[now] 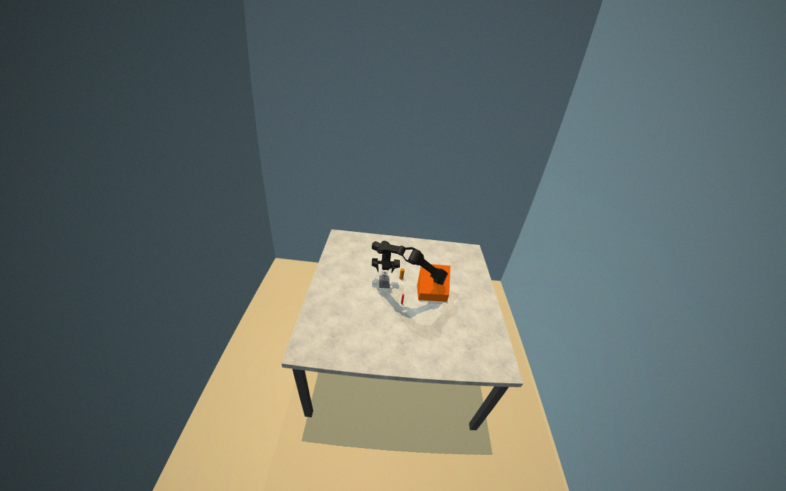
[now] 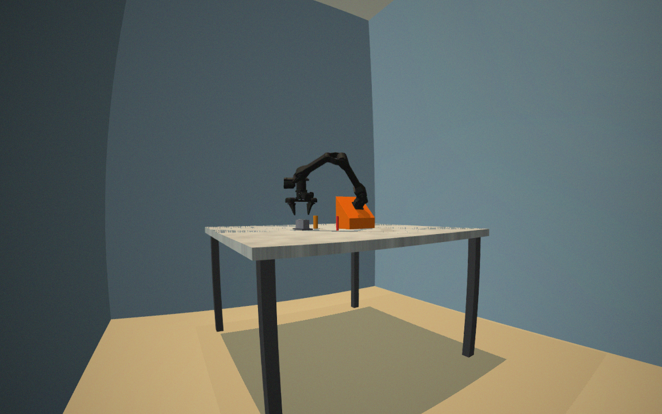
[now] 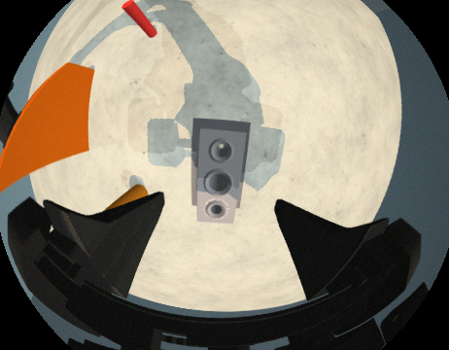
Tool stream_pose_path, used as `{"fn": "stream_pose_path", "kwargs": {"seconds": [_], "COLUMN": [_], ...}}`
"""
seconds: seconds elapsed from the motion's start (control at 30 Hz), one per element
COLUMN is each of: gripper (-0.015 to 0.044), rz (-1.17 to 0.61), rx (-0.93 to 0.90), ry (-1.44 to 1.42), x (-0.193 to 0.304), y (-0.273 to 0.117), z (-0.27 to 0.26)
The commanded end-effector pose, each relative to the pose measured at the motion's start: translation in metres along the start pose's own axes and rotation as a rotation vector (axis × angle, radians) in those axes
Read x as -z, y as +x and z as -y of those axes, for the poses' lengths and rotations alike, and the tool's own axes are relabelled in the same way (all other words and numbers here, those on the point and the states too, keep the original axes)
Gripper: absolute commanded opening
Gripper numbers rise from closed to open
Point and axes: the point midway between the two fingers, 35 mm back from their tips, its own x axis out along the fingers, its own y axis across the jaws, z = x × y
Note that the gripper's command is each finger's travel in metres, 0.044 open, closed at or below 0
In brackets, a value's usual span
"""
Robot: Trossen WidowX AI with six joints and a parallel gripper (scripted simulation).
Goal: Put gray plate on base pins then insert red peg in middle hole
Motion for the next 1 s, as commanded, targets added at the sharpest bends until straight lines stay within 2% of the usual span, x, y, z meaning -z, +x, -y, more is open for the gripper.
{"fn": "stream_pose_path", "kwargs": {"seconds": [0.0,0.27,0.8,0.97], "gripper": [0.0440,0.0440,0.0440,0.0440], "rz": [-0.004,-0.005,-0.001,0.001], "rx": [0.007,0.007,0.010,0.009], "ry": [-0.009,0.049,1.428,1.660], "x": [-0.003,-0.005,-0.122,-0.140], "y": [-0.056,-0.057,-0.065,-0.064], "z": [-0.003,-0.001,-0.044,-0.056]}}
